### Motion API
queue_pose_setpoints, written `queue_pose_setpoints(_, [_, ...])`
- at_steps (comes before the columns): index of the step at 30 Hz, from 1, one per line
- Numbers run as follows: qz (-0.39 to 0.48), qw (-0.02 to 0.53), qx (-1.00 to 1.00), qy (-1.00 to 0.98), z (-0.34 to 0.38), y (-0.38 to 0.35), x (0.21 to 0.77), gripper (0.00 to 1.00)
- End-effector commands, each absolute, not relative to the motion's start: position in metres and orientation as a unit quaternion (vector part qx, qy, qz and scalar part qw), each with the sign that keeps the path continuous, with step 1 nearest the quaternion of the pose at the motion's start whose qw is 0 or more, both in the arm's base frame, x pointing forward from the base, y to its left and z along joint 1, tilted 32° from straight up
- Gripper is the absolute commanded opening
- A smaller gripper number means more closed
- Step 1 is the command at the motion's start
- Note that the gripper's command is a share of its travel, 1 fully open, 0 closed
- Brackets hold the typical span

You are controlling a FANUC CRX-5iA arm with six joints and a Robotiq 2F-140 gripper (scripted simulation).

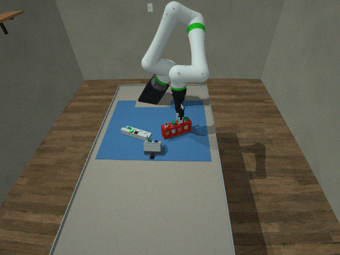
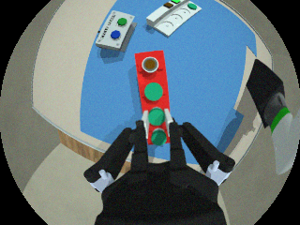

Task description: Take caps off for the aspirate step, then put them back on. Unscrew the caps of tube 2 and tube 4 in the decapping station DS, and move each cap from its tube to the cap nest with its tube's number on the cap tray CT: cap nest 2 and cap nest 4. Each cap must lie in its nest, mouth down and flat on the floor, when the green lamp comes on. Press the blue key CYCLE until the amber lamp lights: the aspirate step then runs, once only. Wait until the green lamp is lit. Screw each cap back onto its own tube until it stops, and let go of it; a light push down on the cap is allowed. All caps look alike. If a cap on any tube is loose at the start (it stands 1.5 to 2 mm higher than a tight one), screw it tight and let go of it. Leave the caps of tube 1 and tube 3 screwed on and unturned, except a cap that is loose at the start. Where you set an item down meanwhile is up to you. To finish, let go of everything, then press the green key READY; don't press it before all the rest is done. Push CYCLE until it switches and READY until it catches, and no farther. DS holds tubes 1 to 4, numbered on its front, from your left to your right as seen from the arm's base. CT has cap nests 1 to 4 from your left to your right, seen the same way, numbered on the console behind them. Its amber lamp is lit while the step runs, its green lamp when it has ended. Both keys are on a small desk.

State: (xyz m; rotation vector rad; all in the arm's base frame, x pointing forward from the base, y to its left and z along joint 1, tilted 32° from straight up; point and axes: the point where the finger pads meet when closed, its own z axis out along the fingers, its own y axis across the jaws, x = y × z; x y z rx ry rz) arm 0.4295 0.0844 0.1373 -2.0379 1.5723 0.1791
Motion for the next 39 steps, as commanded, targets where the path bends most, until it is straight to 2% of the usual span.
queue_pose_setpoints(1, [0.094,0.256,-0.677,0.684,0.1373,0.085,0.4299,0.0])
queue_pose_setpoints(7, [0.125,0.242,-0.588,0.762,0.1371,0.0852,0.4299,0.0])
queue_pose_setpoints(16, [0.125,0.242,-0.588,0.762,0.1371,0.0852,0.4299,0.0])
queue_pose_setpoints(17, [0.125,0.242,-0.588,0.762,0.1371,0.0852,0.4299,0.35])
queue_pose_setpoints(30, [0.114,0.247,-0.619,0.737,0.1375,0.0849,0.4298,0.35])
queue_pose_setpoints(39, [0.05,0.268,-0.781,0.563,0.1375,0.0849,0.4298,0.35])
